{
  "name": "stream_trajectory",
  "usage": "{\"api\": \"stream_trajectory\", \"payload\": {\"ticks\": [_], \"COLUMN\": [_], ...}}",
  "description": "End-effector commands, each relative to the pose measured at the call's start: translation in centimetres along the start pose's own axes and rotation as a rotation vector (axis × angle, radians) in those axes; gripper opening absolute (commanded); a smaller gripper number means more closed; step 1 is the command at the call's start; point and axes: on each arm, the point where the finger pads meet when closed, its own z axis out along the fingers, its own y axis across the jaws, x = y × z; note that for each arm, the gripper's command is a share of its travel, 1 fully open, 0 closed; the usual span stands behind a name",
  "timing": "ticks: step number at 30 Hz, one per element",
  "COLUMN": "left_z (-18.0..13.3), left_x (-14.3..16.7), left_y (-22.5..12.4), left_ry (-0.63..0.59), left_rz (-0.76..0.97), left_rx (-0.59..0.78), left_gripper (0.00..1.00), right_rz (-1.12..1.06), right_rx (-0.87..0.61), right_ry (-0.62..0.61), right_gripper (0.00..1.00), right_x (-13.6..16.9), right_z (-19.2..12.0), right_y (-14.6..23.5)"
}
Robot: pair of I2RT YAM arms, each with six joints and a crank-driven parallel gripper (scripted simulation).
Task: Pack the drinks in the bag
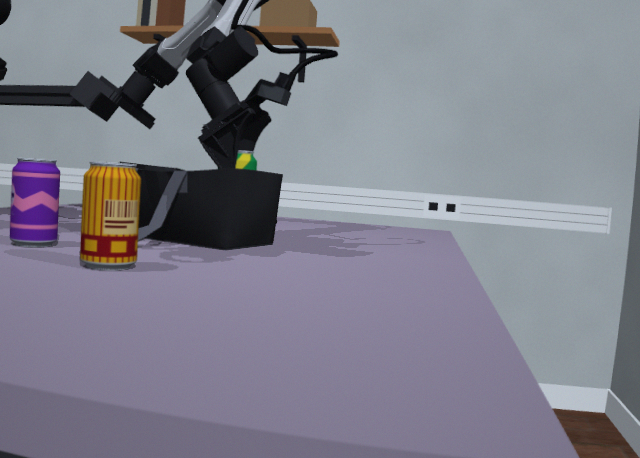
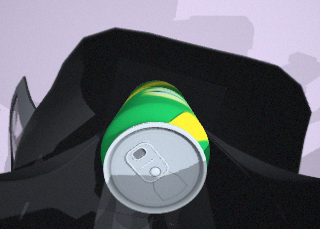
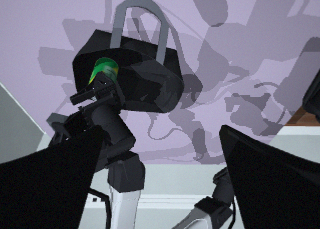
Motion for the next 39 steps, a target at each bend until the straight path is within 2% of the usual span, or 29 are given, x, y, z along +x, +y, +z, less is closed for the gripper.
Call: {"api": "stream_trajectory", "payload": {"ticks": [1, 3, 4, 6, 10, 20, 22, 24, 28, 32, 37, 39], "left_z": [-0.3, -0.3, 0.9, 1.1, -0.6, -0.5, 0.7, 1.3, 0.9, 2.0, 0.9, 2.5], "left_x": [-2.6, -2.6, -1.0, -1.1, -4.0, -4.2, -0.6, -1.8, -1.1, -1.0, -1.9, 0.0], "left_y": [-1.3, -1.3, -0.9, -0.8, -1.3, -1.4, -2.0, -0.7, -1.5, -0.6, -1.6, -0.9], "left_ry": [-0.064, -0.064, -0.044, -0.044, -0.086, -0.088, -0.045, -0.054, -0.056, -0.053, -0.07, -0.041], "left_rz": [-0.059, -0.059, -0.043, -0.044, -0.08, -0.083, -0.029, -0.057, -0.043, -0.051, -0.059, -0.04], "left_rx": [0.025, 0.025, 0.015, 0.015, 0.031, 0.033, 0.031, 0.014, 0.022, 0.0, 0.025, 0.011], "left_gripper": [0.74, 0.74, 0.74, 0.74, 0.74, 0.74, 0.74, 0.74, 0.74, 0.74, 0.74, 0.74], "right_rz": [-0.002, -0.002, -0.002, -0.002, -0.002, -0.002, -0.002, -0.002, -0.002, -0.002, -0.002, -0.002], "right_rx": [-0.036, -0.036, -0.036, -0.036, -0.036, -0.036, -0.036, -0.036, -0.036, -0.036, -0.036, -0.036], "right_ry": [-0.008, -0.008, -0.008, -0.008, -0.008, -0.008, -0.008, -0.008, -0.008, -0.008, -0.008, -0.008], "right_gripper": [1.0, 1.0, 1.0, 1.0, 1.0, 1.0, 1.0, 1.0, 1.0, 1.0, 1.0, 1.0], "right_x": [-0.2, -0.2, -0.2, -0.2, -0.2, -0.2, -0.2, -0.2, -0.2, -0.2, -0.2, -0.2], "right_z": [-0.5, -0.5, -0.5, -0.5, -0.5, -0.5, -0.5, -0.5, -0.5, -0.5, -0.5, -0.5], "right_y": [0.3, 0.3, 0.3, 0.3, 0.3, 0.3, 0.3, 0.3, 0.3, 0.3, 0.3, 0.3]}}
